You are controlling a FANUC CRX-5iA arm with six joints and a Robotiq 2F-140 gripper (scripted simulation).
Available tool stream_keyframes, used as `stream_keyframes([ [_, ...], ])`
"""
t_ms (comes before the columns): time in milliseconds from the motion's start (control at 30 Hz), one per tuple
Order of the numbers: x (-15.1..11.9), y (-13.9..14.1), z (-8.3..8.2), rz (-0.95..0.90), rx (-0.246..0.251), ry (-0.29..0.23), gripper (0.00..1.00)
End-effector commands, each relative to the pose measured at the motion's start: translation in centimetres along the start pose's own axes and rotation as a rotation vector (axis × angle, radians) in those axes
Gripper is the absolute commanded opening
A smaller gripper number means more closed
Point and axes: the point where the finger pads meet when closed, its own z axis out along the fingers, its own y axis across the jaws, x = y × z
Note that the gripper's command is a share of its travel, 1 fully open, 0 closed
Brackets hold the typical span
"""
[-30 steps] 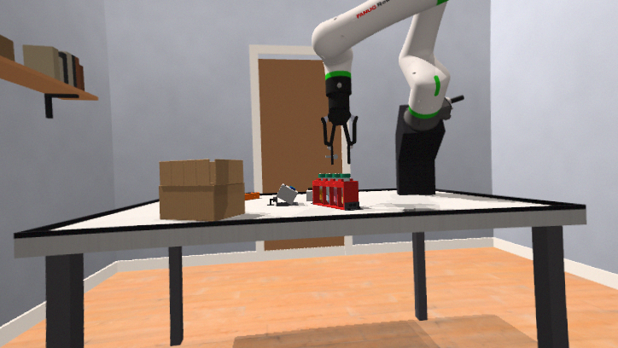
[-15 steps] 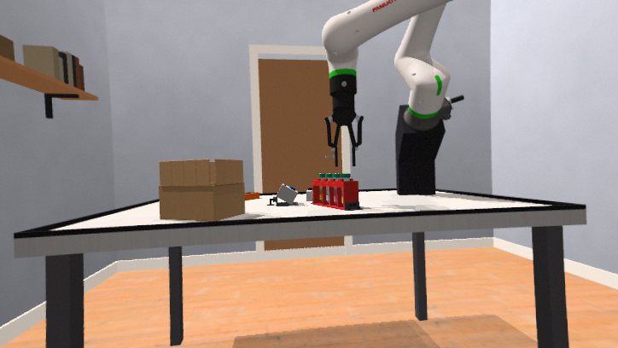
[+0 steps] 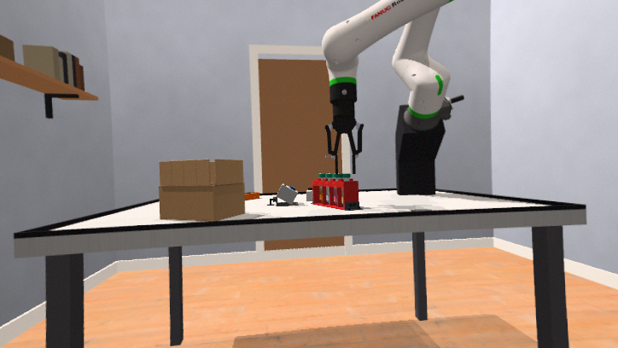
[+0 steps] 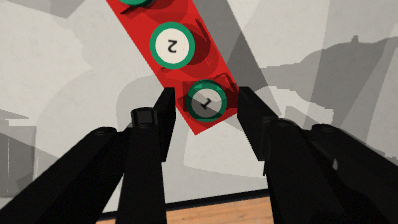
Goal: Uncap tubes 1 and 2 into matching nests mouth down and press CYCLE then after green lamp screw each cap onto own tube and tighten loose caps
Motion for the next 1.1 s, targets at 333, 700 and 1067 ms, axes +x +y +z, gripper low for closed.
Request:
stream_keyframes([
  [333,0.00,-0.06,0.54,-0.001,0.001,0.000,0.41],
  [700,0.00,-0.06,0.94,-0.001,0.001,0.000,0.41],
  [1067,0.00,-0.06,0.94,-0.001,0.001,0.000,0.30],
])
